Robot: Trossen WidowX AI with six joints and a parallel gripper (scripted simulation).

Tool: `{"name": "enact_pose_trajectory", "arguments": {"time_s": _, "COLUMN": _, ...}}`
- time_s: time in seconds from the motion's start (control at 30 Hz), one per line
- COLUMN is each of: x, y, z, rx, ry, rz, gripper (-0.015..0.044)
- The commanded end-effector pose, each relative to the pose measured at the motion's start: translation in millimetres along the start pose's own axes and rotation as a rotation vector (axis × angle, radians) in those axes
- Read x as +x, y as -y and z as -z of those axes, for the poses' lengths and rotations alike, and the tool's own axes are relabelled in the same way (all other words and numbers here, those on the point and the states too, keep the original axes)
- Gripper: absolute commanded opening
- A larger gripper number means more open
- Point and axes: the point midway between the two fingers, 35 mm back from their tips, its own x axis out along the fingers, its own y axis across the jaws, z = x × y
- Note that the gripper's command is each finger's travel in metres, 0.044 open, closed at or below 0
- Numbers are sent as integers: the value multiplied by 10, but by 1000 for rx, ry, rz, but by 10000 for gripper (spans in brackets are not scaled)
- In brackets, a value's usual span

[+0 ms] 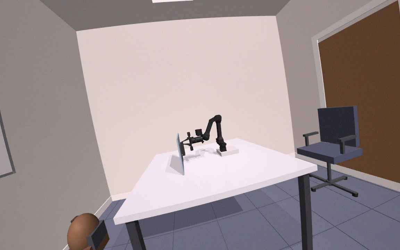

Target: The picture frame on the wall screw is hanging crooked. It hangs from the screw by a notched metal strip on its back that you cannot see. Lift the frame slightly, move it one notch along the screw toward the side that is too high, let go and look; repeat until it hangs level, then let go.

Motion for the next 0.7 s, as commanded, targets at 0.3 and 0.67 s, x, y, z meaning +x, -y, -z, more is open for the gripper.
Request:
{"name": "enact_pose_trajectory", "arguments": {"time_s": 0.3, "x": 2, "y": -28, "z": 12, "rx": 4, "ry": -5, "rz": -12, "gripper": 0}}
{"name": "enact_pose_trajectory", "arguments": {"time_s": 0.67, "x": 1, "y": -39, "z": 25, "rx": 4, "ry": -5, "rz": -12, "gripper": 0}}
